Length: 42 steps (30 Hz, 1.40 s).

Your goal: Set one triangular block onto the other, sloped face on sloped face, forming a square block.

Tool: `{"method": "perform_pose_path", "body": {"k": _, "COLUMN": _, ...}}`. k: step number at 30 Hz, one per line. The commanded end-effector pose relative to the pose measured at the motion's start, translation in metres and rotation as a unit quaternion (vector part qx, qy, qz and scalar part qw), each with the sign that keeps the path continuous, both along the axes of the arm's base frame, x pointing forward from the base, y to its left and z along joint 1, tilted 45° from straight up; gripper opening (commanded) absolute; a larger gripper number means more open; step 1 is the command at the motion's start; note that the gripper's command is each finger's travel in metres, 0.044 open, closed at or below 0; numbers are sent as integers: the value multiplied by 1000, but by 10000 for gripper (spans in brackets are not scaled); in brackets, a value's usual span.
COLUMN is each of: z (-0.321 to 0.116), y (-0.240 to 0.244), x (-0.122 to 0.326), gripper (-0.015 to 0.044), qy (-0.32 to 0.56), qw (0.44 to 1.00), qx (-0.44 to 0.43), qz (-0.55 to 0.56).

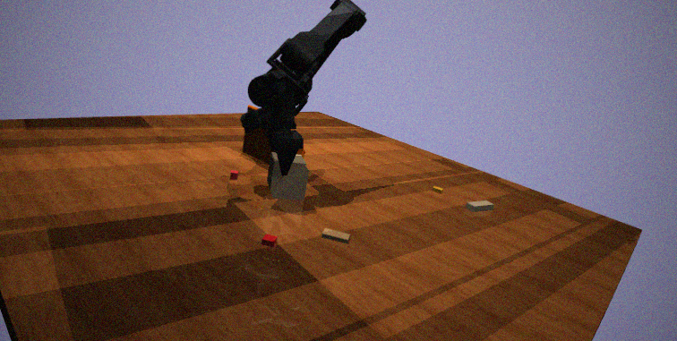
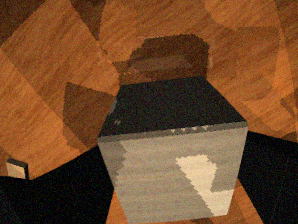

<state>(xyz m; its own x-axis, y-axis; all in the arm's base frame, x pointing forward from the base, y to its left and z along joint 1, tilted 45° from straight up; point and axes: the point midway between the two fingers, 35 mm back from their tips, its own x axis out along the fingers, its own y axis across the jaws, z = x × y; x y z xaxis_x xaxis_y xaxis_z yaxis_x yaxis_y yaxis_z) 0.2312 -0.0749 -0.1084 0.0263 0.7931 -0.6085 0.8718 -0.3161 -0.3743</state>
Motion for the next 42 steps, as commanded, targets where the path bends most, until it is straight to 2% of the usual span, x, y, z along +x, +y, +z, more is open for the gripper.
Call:
{"method": "perform_pose_path", "body": {"k": 1, "z": 0, "y": 2, "x": 1, "gripper": 0, "qy": 1, "qw": 1000, "qx": 1, "qz": -4}}
{"method": "perform_pose_path", "body": {"k": 42, "z": -6, "y": 15, "x": 1, "gripper": 0, "qy": 3, "qw": 1000, "qx": 4, "qz": -4}}
